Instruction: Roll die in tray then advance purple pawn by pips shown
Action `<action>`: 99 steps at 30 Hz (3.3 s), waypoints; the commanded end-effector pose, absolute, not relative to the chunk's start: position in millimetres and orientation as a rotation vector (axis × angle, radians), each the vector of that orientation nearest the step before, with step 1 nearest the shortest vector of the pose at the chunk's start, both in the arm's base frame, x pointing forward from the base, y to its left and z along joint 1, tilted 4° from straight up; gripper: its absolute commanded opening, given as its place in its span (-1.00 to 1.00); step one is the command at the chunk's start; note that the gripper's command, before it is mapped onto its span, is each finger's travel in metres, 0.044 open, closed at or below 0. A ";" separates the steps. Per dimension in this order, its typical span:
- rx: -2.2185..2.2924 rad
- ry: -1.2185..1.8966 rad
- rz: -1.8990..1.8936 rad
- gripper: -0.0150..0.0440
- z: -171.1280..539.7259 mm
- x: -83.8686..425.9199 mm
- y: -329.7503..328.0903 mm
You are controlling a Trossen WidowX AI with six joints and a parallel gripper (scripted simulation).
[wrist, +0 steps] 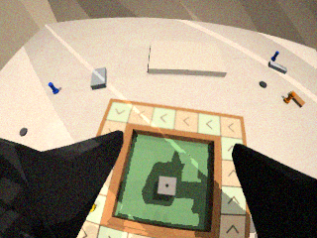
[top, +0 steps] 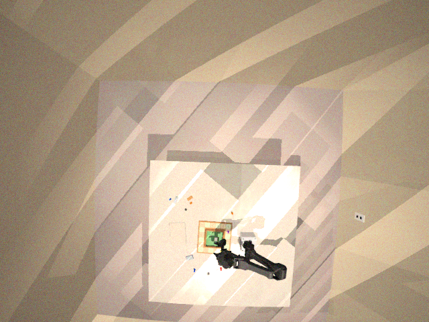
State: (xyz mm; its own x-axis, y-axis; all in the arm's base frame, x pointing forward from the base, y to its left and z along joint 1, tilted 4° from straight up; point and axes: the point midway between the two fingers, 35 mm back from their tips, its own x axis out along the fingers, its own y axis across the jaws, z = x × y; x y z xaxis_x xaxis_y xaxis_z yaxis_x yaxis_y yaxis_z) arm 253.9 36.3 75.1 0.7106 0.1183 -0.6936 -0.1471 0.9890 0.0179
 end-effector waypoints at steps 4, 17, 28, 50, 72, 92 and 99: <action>-0.051 0.948 0.145 1.00 70.0 258.7 37.1; -0.102 1.578 0.131 1.00 29.9 271.9 39.8; -0.372 1.539 0.385 0.38 18.9 221.3 -14.0; -0.627 1.522 0.670 0.19 -11.5 165.6 -43.3; -0.627 1.522 0.670 0.19 -42.6 164.9 -43.0; -0.627 1.522 0.670 -0.46 -54.0 163.3 -42.4; -0.627 1.522 0.670 -0.49 -40.3 168.5 -44.2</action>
